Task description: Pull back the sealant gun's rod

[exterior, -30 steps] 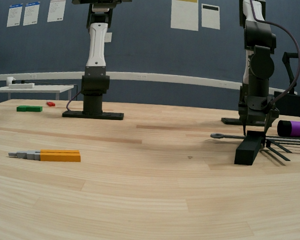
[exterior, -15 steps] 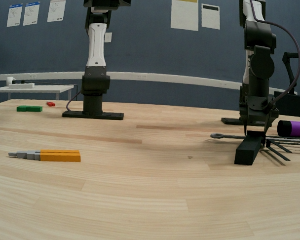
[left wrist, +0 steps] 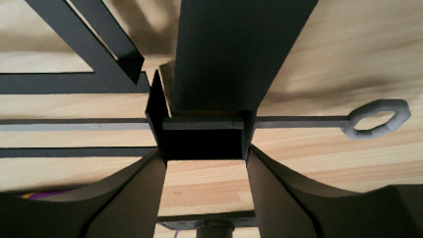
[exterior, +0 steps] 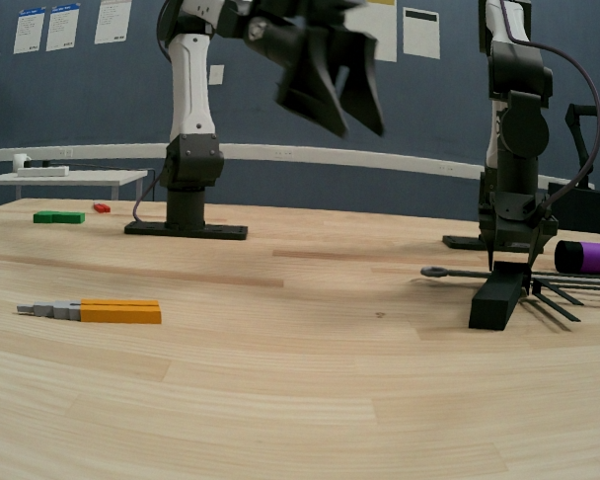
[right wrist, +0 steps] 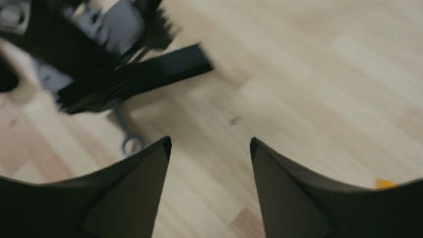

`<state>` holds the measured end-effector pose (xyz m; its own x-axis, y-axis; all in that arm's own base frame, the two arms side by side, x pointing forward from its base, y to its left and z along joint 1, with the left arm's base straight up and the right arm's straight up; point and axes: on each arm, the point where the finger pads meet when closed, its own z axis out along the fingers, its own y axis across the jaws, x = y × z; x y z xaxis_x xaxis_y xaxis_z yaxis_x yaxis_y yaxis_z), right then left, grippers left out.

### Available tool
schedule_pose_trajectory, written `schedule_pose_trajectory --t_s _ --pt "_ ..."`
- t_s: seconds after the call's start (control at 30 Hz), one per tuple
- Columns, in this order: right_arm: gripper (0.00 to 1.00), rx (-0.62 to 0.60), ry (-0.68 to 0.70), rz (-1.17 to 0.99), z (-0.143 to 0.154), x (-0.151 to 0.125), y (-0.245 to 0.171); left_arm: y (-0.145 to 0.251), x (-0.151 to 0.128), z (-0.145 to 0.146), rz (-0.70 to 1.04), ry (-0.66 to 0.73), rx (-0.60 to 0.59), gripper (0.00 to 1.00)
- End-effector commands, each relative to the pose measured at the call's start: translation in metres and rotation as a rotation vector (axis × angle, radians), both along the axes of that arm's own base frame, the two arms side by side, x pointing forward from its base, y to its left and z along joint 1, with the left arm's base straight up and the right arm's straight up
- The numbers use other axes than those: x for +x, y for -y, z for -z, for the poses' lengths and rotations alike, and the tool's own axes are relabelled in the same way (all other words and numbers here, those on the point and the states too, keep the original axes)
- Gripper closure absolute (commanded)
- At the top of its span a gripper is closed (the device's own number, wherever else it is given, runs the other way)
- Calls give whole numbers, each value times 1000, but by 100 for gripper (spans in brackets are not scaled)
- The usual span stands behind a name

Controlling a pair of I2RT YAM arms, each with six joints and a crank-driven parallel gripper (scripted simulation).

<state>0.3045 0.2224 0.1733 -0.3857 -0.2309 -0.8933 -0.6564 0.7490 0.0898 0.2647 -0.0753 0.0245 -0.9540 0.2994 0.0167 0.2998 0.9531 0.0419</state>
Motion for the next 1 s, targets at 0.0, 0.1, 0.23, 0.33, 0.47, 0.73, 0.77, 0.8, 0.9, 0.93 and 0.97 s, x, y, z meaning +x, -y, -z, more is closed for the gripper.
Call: schedule_pose_trajectory --t_s 0.0,0.1,0.23,0.33,0.47,0.73,0.77,0.8,0.9,0.93,0.97 --pt "35 -32 -92 -123 38 -19 -30 4 5 0 3 26 -13 45" --pt "35 -92 -129 -188 73 -38 -60 4 5 0 3 26 -13 45" --pt "35 -179 -144 -224 108 -57 -81 4 5 0 3 26 -13 45" --pt "35 -239 -145 -235 129 -69 -88 4 5 0 3 26 -13 45" --pt "35 -283 -141 -243 144 -77 -93 4 5 0 3 26 -13 45" --pt "35 -302 -159 -269 155 -82 -101 4 5 0 3 26 -13 45" --pt "35 -293 -151 -269 154 -81 -104 4 5 0 3 26 -13 45" --pt "35 -293 -152 -269 155 -80 -105 4 5 0 3 26 -13 45" --pt "35 -283 -143 -268 154 -75 -111 4 5 0 3 26 -13 45" --pt "35 -283 -143 -267 155 -75 -112 4 5 0 3 26 -13 45" --pt "35 -283 -143 -268 156 -74 -113 4 5 0 3 26 -13 45"
